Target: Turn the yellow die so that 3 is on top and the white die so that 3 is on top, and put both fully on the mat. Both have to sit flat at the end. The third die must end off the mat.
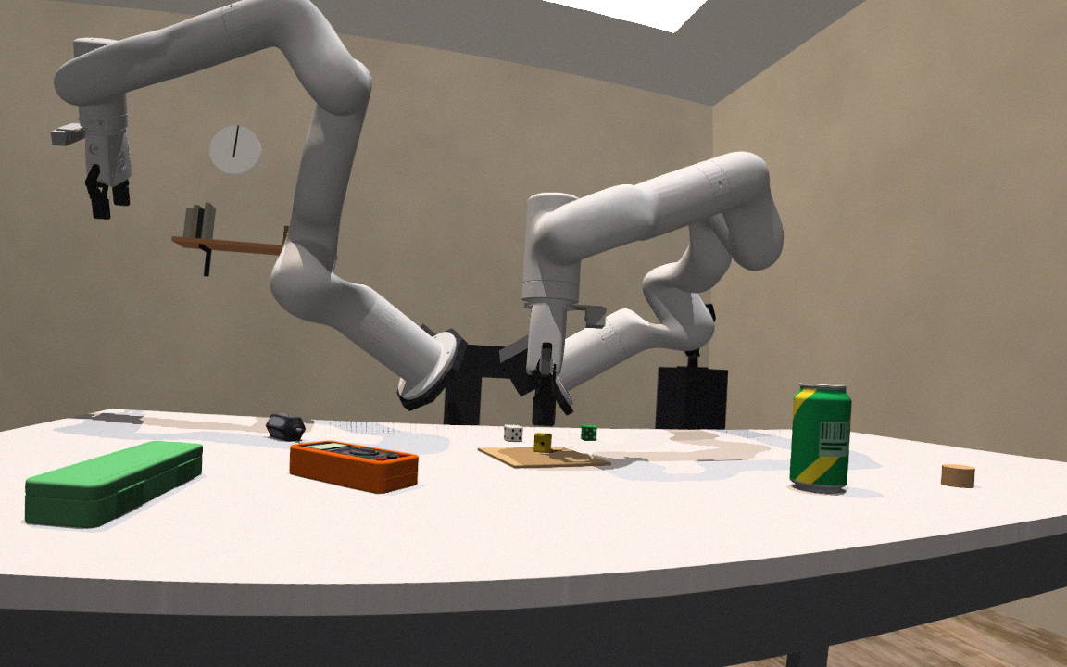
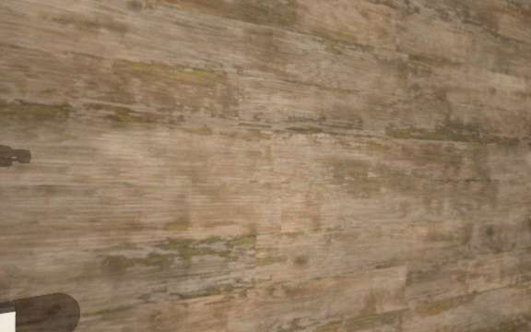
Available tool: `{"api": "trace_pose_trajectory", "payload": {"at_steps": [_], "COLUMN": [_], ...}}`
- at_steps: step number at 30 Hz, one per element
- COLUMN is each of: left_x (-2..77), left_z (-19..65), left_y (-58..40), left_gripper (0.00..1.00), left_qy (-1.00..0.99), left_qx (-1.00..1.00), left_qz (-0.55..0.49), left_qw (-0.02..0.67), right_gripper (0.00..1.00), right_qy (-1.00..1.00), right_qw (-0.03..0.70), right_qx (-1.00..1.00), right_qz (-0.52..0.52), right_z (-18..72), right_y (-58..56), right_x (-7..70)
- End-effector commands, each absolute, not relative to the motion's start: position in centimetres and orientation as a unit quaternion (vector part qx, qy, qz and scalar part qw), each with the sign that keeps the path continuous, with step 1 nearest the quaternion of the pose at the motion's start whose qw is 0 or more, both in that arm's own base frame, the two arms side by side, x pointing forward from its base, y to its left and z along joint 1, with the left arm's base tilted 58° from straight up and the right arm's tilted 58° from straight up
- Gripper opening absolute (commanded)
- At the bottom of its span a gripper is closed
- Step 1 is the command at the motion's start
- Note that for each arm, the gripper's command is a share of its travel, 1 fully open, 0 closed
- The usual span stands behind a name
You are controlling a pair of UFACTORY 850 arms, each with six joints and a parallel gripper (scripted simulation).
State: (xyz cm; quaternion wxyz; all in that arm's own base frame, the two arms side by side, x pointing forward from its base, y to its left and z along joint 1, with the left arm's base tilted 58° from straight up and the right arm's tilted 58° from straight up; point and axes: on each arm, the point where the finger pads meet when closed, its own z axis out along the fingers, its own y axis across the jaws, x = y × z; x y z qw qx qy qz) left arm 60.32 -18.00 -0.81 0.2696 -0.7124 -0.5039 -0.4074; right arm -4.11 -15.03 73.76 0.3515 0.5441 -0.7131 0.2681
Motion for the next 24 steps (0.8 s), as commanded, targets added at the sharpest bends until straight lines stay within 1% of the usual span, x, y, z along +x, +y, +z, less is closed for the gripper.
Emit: {"api": "trace_pose_trajectory", "payload": {"at_steps": [1,15,16,24], "left_x": [59.6,58.7,58.7,58.7], "left_z": [0.5,2.0,2.0,2.0], "left_y": [-20.0,-22.3,-22.3,-22.3], "left_gripper": [0.43,0.43,1.0,1.0], "left_qy": [-0.504,-0.504,-0.504,-0.504], "left_qx": [-0.712,-0.712,-0.712,-0.712], "left_qz": [-0.408,-0.408,-0.408,-0.408], "left_qw": [0.269,0.269,0.269,0.269], "right_gripper": [1.0,1.0,1.0,1.0], "right_qy": [-0.713,-0.713,-0.713,-0.713], "right_qw": [0.352,0.352,0.352,0.352], "right_qx": [0.544,0.544,0.544,0.544], "right_qz": [0.269,0.269,0.269,0.269], "right_z": [73.8,73.8,73.8,73.8], "right_y": [-15.0,-15.0,-15.0,-15.0], "right_x": [-4.1,-4.1,-4.1,-4.1]}}
